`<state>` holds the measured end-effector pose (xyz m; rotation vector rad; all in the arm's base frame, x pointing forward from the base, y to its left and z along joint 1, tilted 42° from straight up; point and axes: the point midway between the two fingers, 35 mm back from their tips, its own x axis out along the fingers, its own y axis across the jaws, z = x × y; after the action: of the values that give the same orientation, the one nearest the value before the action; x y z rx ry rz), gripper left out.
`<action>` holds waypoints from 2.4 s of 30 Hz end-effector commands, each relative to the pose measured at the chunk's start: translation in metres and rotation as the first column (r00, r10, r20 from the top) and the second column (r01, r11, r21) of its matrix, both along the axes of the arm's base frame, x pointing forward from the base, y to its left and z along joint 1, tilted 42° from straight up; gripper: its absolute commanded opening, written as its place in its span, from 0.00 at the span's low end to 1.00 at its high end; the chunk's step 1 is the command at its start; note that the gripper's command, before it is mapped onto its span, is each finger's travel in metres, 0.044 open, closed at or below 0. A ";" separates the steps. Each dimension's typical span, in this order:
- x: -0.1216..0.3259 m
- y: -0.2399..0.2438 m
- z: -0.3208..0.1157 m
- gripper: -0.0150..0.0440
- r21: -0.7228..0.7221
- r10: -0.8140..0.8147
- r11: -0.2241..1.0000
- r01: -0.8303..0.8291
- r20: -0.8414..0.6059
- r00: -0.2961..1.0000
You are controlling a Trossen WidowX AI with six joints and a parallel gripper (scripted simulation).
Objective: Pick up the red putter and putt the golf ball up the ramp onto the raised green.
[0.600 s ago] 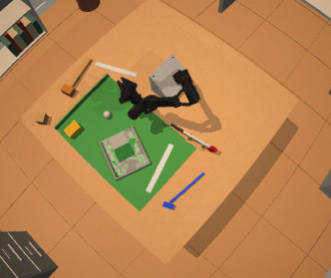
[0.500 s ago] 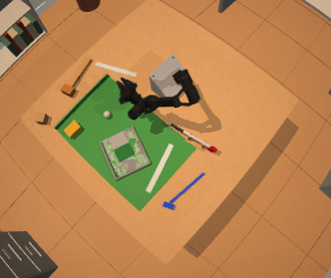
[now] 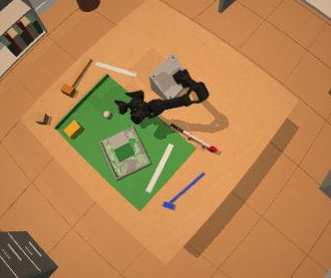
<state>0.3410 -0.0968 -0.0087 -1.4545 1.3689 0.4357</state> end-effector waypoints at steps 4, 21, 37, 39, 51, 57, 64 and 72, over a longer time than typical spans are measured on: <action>-0.029 0.104 0.021 1.00 0.536 0.422 0.785 -0.311 -0.094 0.902; -0.105 0.226 0.147 1.00 0.940 0.640 0.035 -0.340 0.241 0.730; -0.117 0.241 0.150 1.00 0.943 0.630 -0.025 -0.333 0.274 0.727; -0.118 0.245 0.144 1.00 0.943 0.630 -0.026 -0.333 0.274 0.727; -0.119 0.262 0.126 1.00 0.942 0.629 -0.027 -0.333 0.275 0.727; -0.119 0.264 0.124 1.00 0.942 0.629 -0.027 -0.333 0.275 0.727; -0.119 0.270 0.116 1.00 0.942 0.629 -0.027 -0.333 0.275 0.727; -0.120 0.278 0.108 1.00 0.942 0.629 -0.028 -0.333 0.276 0.727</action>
<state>0.2219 0.1780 0.1038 -0.6267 0.2911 1.7028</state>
